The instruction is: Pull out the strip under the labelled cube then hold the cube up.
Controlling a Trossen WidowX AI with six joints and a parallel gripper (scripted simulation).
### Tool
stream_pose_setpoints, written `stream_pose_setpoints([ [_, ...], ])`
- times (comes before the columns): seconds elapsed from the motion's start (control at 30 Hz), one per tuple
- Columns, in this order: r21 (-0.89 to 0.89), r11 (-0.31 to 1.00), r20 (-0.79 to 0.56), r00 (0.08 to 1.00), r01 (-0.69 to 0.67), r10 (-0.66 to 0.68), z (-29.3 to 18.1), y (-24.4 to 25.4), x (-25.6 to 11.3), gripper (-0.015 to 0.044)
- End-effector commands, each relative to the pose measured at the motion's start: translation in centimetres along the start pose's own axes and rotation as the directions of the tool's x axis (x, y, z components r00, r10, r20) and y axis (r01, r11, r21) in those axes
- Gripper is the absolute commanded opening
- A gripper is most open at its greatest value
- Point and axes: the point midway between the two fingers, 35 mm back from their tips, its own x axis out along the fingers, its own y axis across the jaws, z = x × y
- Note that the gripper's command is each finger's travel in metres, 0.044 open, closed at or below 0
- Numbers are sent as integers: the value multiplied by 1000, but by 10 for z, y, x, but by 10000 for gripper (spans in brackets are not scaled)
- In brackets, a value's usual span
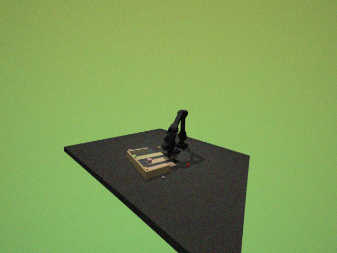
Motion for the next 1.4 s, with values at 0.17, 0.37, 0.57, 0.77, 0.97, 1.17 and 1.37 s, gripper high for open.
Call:
stream_pose_setpoints([
  [0.17, 1, 1000, -17, 1000, 7, -7, -18, -2, 4, 0],
  [0.37, 1, 1000, -18, 1000, 7, -7, -28, -2, 4, 0],
  [0.57, 1, 1000, -19, 1000, 7, -7, -37, -2, 4, 0],
  [0.77, 1, 1000, -20, 1000, 7, -7, -47, -2, 4, 0],
  [0.97, 1, 1000, -21, 1000, 7, -7, -56, -2, 4, 0],
  [1.17, 1, 1000, -22, 1000, 7, -7, -65, -2, 4, 0],
  [1.37, 1, 1000, -23, 1000, 7, -7, -74, -2, 4, 0],
])
